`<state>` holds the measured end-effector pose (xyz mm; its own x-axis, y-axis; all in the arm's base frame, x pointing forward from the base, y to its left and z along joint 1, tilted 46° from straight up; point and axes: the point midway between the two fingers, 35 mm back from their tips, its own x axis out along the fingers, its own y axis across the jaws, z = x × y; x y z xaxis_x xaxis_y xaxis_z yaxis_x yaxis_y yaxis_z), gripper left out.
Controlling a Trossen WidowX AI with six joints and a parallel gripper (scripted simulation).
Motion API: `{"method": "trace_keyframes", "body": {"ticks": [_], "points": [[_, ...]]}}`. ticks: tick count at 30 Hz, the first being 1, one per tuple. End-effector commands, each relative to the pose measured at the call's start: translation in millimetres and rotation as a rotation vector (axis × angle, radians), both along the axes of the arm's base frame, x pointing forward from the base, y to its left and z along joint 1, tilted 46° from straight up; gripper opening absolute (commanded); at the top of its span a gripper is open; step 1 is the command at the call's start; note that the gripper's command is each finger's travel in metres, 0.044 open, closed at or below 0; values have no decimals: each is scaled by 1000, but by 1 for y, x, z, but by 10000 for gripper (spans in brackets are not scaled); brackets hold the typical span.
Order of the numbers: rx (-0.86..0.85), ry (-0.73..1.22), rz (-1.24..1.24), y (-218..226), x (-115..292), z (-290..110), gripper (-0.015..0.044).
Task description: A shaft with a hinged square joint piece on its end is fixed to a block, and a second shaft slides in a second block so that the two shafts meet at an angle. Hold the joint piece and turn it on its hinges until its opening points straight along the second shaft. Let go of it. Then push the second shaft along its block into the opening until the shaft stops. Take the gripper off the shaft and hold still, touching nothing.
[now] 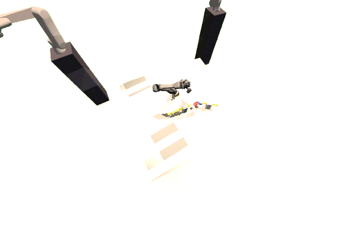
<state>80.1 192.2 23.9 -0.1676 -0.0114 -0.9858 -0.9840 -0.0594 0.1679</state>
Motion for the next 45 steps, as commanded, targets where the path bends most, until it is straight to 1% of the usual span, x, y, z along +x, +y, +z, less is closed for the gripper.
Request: {"method": "trace_keyframes", "body": {"ticks": [1, 13, 25, 36, 45], "points": [[-95, -9, -112, 2, 0, -1, 440], [-329, -104, -435, 10, -1, 1, 440], [-519, -294, -746, 21, -4, 3, 440], [-616, -536, -1020, 33, -7, 4, 440], [-628, -770, -1230, 44, -9, 6, 440]]}}
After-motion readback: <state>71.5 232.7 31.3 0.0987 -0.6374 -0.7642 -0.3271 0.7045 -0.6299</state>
